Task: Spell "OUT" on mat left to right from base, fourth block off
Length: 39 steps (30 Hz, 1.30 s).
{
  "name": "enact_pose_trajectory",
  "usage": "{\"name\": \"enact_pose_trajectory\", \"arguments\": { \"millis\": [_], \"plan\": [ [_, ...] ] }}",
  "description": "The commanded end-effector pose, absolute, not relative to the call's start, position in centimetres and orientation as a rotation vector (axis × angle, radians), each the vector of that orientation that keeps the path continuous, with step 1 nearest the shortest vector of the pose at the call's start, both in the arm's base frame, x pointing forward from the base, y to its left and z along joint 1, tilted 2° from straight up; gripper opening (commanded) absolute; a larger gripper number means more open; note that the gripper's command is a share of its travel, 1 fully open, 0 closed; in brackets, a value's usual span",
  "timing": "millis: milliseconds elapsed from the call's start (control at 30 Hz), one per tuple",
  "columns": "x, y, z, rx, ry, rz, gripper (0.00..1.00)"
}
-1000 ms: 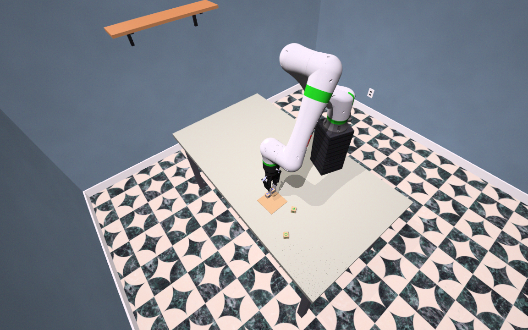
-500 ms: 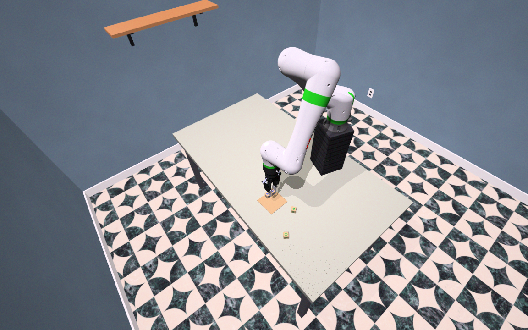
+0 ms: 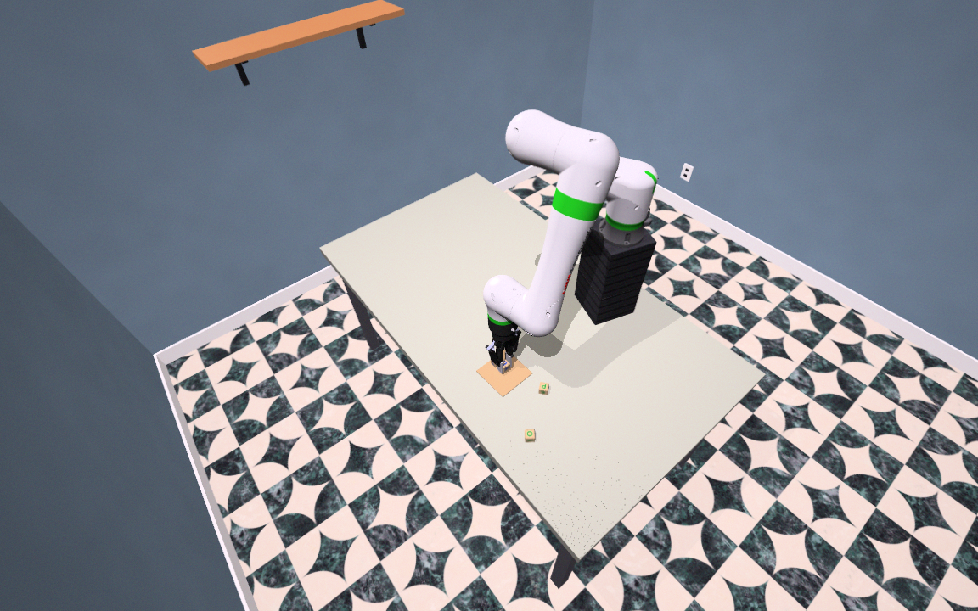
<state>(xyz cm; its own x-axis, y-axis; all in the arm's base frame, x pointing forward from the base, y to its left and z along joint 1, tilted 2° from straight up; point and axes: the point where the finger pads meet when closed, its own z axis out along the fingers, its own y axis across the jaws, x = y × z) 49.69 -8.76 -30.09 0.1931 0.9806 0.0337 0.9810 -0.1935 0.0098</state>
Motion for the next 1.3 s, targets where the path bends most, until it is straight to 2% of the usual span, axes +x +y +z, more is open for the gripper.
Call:
{"name": "enact_pose_trajectory", "arguments": {
  "millis": [0,1267],
  "plan": [
    [49.8,-8.7,-31.4,-2.416,-1.986,-0.051,0.16],
    [49.8,-8.7,-32.4,-2.416,-1.986,-0.051,0.16]
  ]
}}
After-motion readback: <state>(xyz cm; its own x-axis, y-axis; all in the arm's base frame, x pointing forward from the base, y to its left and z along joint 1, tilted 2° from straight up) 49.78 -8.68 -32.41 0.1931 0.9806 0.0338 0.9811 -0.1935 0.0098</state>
